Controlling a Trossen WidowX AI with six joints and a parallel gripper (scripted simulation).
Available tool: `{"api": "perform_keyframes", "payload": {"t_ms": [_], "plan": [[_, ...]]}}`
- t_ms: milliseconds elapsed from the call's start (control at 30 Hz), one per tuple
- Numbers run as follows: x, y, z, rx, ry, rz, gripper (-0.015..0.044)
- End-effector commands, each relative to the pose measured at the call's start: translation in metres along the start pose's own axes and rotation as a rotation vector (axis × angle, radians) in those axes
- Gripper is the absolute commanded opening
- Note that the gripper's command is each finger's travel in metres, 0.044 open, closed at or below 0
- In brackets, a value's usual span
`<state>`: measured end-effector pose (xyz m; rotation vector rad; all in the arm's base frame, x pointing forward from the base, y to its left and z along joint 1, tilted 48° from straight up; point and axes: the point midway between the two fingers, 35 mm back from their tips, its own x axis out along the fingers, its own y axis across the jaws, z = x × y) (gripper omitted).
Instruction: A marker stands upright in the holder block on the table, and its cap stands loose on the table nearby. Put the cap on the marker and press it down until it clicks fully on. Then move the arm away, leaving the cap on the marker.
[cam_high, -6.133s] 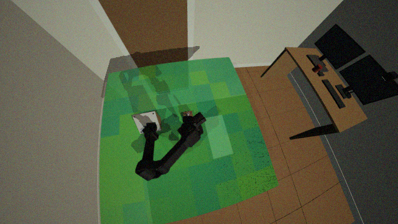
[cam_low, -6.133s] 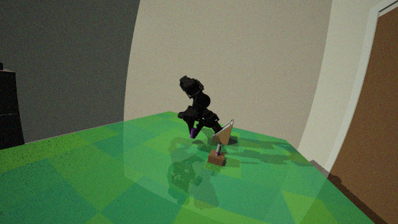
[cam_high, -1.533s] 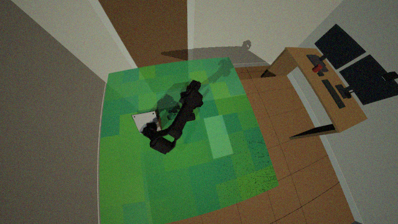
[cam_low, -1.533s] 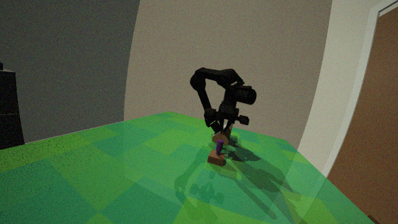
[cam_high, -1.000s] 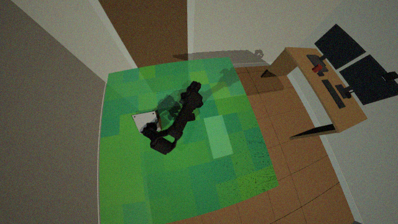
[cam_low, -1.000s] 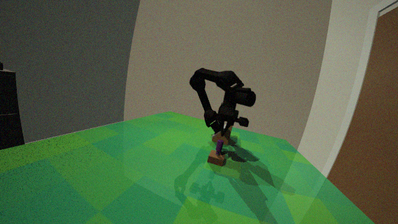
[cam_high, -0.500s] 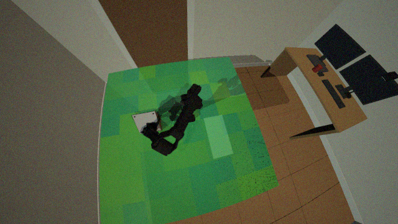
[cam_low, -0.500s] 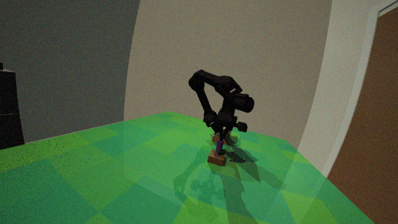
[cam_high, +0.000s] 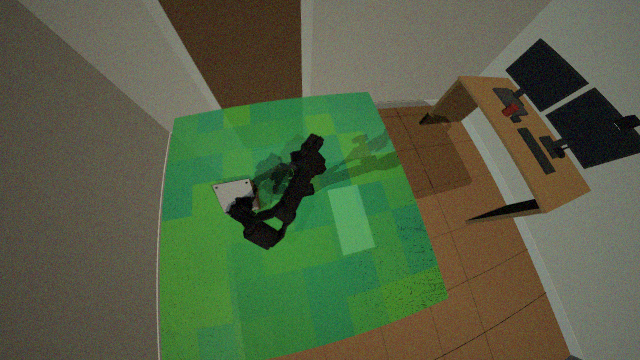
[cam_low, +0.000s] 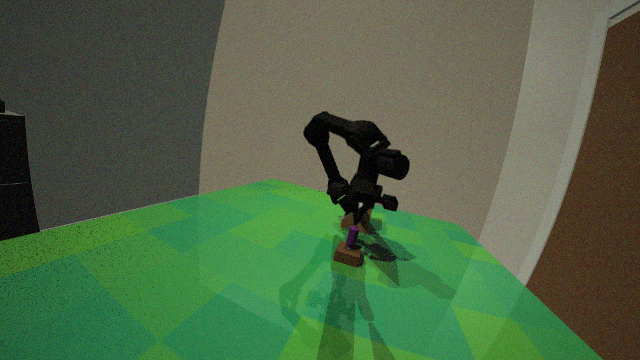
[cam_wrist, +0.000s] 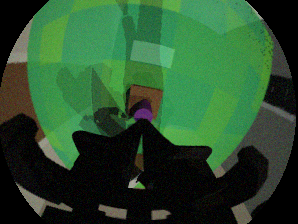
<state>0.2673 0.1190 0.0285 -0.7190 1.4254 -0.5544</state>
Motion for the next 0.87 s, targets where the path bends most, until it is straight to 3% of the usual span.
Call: {"api": "perform_keyframes", "payload": {"t_ms": [0, 100, 200, 733, 833], "plan": [[-0.042, 0.003, 0.002, -0.02, -0.037, 0.024, 0.0], [-0.076, 0.002, -0.002, -0.045, -0.055, 0.033, 0.0], [-0.079, 0.001, -0.002, -0.047, -0.057, 0.034, 0.0], [-0.079, 0.001, -0.002, -0.047, -0.057, 0.034, 0.042], [-0.079, 0.001, -0.002, -0.047, -0.057, 0.034, 0.044]]}}
